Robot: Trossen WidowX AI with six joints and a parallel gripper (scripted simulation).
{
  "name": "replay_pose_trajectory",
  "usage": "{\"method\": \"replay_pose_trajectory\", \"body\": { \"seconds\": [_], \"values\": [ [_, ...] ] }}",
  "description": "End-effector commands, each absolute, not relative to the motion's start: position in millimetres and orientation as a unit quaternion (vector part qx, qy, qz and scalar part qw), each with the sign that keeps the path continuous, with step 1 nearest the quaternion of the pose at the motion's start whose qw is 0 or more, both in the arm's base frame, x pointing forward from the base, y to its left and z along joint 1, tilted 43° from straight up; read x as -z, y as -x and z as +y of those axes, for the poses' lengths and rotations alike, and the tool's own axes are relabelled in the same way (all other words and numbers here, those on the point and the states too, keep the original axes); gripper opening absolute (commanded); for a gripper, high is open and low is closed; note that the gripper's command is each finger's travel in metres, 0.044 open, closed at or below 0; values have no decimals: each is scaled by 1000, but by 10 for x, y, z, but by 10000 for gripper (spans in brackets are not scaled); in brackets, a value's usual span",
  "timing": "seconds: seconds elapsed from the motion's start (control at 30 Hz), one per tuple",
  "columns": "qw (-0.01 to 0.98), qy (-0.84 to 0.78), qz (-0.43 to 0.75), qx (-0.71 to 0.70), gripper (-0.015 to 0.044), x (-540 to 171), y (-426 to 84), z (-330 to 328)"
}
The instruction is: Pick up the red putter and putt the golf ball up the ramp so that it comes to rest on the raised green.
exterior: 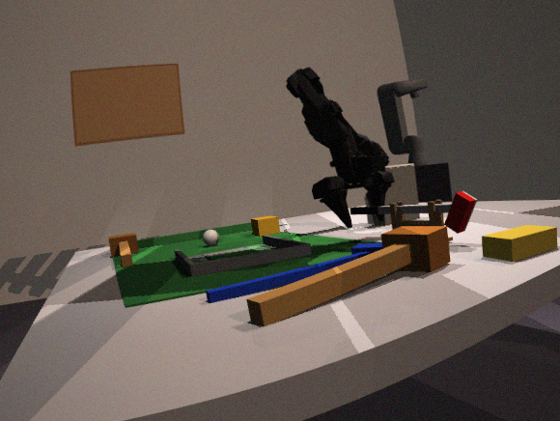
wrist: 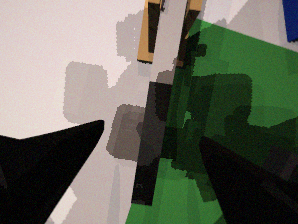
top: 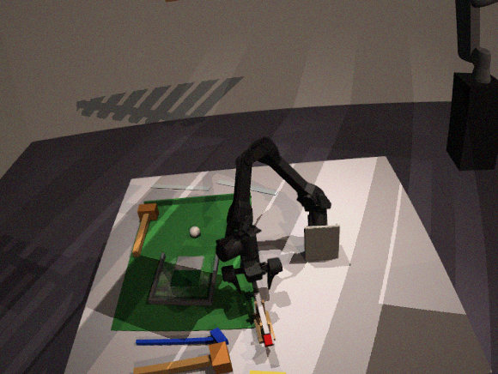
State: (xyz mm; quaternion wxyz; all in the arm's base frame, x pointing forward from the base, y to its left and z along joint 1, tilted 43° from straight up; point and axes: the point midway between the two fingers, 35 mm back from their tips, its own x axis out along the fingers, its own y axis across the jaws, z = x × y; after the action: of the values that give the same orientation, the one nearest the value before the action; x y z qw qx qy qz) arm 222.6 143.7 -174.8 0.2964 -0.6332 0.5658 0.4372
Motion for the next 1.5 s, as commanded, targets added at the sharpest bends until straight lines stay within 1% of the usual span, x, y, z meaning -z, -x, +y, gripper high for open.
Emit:
{"method": "replay_pose_trajectory", "body": {
  "seconds": [0.0,0.07,0.57,0.8,0.93,1.23,1.47],
  "values": [
    [292,634,567,-437,440,1781,-2209,1385],
    [292,634,567,-437,440,1781,-2209,1385],
    [295,633,567,-437,46,1767,-2221,1413],
    [295,633,567,-437,0,1758,-2222,1423],
    [296,633,566,-438,0,1638,-2236,1556],
    [296,632,566,-439,0,1074,-2194,2060],
    [310,630,570,-426,0,1016,-2258,2012]
  ]
}}
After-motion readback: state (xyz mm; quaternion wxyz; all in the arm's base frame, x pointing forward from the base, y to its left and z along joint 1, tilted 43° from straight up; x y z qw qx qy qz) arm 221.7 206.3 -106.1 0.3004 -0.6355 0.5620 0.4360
